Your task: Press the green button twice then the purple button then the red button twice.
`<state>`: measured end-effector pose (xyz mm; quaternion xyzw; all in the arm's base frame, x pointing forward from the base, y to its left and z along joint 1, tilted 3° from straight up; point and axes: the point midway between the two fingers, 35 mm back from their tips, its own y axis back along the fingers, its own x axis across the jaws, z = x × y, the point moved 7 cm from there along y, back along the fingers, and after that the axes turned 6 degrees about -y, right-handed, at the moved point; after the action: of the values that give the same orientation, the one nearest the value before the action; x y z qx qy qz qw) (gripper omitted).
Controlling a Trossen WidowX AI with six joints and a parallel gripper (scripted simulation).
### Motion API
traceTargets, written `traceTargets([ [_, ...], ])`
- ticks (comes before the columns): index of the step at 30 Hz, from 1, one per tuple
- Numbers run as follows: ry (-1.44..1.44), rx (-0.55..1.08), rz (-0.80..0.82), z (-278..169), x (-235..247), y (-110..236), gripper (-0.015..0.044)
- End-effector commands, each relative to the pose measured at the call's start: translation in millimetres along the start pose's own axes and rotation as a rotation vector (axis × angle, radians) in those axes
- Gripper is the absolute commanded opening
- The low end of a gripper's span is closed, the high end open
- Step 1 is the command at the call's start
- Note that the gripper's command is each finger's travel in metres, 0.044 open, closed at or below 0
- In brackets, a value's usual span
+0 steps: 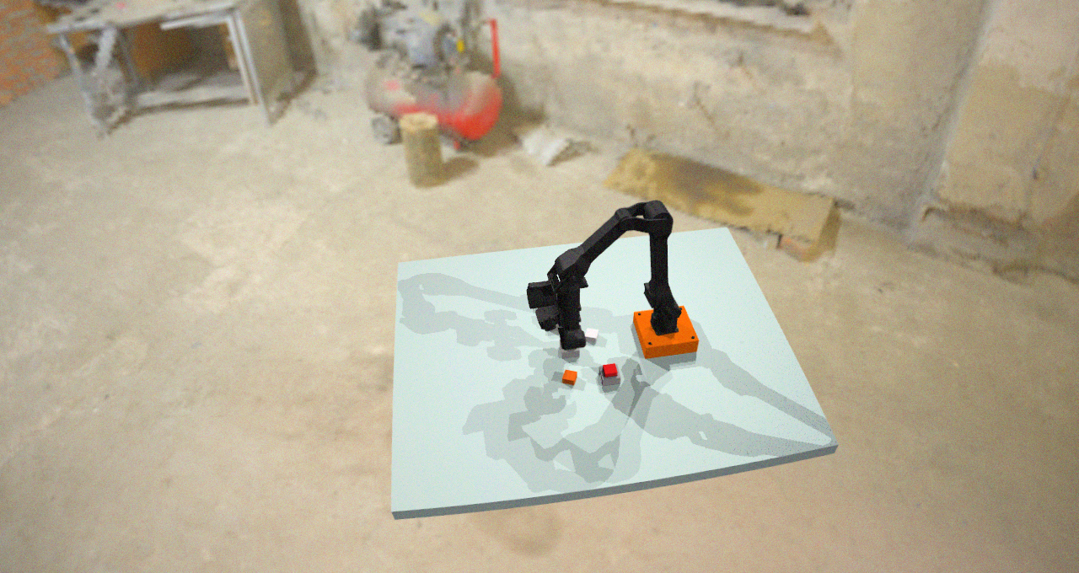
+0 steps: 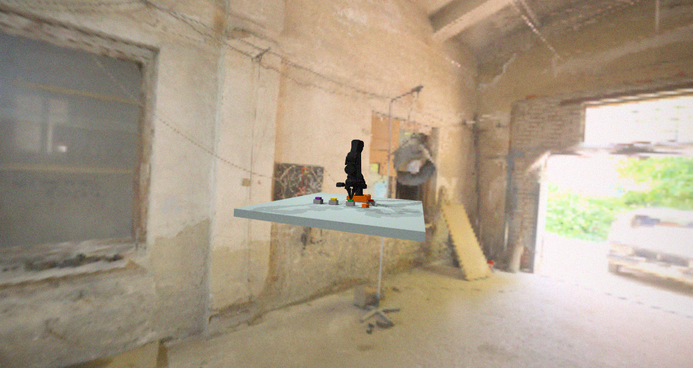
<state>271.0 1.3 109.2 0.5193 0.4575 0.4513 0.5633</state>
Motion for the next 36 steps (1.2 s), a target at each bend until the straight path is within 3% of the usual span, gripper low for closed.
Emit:
traceTargets([
  [1,0.004,0.008,-0.008,-2,-1,-8,0.002],
  [22,0.004,0.008,-0.008,-2,-1,-8,0.002],
  [27,0.004,0.008,-0.008,-1,-1,25,0.002],
  [36,0.004,0.008,-0.008,-1,0,19,0.002],
])
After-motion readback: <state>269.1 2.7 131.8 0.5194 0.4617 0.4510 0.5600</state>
